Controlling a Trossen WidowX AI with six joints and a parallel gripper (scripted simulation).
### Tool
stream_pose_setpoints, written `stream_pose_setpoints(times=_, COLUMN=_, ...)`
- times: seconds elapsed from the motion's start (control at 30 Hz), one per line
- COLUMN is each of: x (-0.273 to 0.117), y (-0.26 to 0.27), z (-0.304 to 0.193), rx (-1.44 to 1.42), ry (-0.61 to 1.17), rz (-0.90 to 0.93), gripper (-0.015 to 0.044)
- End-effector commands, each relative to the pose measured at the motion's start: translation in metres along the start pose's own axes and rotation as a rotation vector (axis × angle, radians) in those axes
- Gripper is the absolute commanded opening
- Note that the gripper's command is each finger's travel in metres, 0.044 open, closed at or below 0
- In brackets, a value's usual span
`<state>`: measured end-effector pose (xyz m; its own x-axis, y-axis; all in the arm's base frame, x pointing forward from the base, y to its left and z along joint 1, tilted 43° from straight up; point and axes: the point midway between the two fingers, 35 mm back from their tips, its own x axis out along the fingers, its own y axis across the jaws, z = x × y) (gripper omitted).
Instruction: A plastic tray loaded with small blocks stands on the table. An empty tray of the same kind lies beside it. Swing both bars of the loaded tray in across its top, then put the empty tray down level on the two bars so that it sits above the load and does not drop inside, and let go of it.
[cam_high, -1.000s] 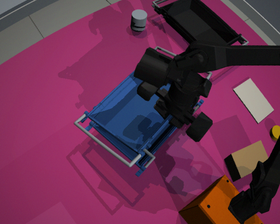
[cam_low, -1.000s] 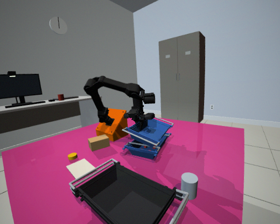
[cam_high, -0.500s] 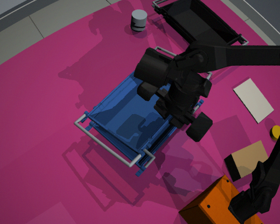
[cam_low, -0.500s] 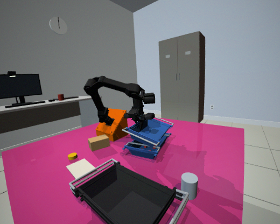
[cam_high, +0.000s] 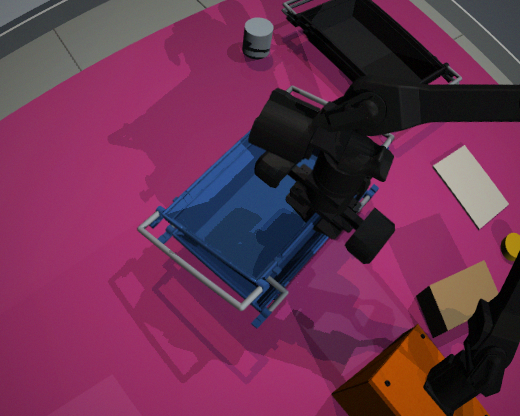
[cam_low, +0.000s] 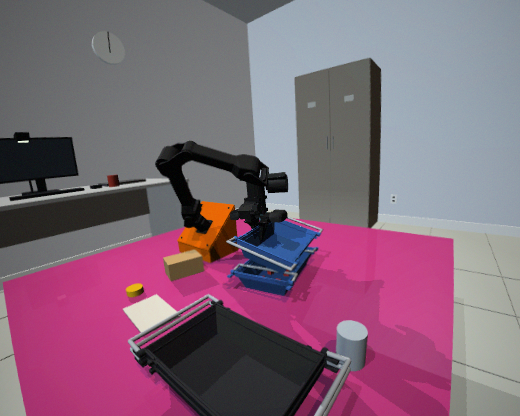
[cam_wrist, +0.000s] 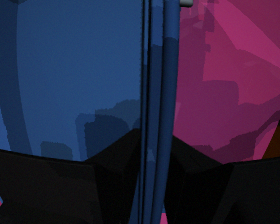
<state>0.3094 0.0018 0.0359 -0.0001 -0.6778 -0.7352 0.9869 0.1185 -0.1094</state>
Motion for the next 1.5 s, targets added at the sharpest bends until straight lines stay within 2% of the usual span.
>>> stream_pose_setpoints(times=0.0, x=0.0063, y=-0.0039, z=0.0029, rx=0.006, ry=0.001, rz=-0.018, gripper=0.0000)
stream_pose_setpoints(times=1.47, x=0.0120, y=-0.0066, z=0.0031, rx=0.006, ry=0.001, rz=-0.018, gripper=0.0000)
